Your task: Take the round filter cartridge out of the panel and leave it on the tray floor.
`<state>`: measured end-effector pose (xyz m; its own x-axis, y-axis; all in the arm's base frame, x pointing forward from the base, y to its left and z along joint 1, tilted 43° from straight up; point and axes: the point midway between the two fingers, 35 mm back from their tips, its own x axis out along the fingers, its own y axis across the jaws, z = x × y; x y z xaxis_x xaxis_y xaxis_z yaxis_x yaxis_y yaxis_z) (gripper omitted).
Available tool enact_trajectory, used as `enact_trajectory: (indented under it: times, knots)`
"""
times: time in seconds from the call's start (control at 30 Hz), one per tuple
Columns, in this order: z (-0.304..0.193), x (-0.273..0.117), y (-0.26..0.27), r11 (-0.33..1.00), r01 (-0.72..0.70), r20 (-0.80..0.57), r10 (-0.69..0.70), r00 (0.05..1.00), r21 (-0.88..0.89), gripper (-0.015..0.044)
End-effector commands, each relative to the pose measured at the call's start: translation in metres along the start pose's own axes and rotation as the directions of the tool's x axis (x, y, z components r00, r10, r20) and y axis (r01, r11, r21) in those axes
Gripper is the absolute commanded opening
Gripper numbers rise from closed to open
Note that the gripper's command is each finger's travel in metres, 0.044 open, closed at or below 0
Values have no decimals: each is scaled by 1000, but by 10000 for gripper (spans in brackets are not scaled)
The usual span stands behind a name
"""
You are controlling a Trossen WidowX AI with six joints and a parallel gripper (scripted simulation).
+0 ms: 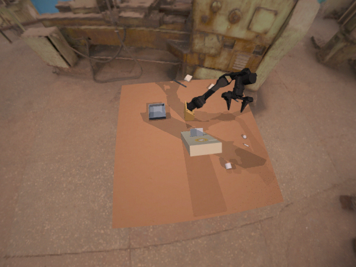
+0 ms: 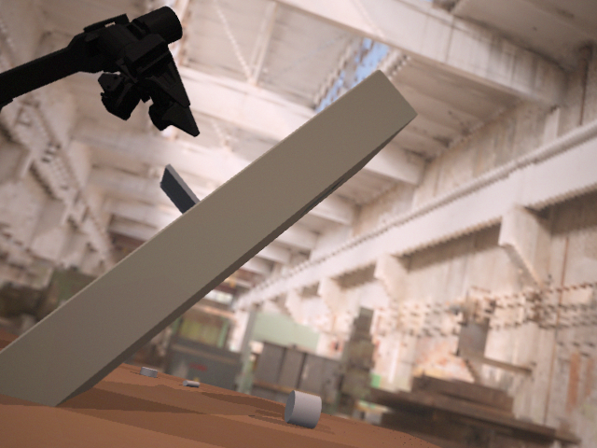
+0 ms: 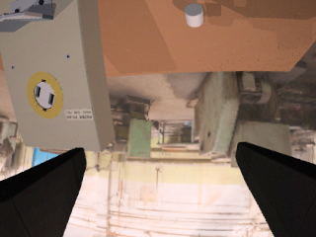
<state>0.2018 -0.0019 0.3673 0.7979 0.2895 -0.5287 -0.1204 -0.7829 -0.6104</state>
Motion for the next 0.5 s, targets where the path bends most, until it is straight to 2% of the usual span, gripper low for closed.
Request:
enact_trajectory:
  times: [0.0, 0.1, 0.2, 0.33, 0.47]
  knots:
    - [-1, 1, 1, 1000, 1, 1, -1, 1000, 18, 374]
    - [-9, 16, 12, 963, 9, 12, -13, 1000, 270, 295]
    - [-18, 34, 29, 822, 10, 25, -29, 999, 570, 216]
    - [-27, 56, 53, 497, -7, 39, -54, 998, 868, 117]
    - [-32, 77, 79, 76, -42, 48, -80, 996, 996, 117]
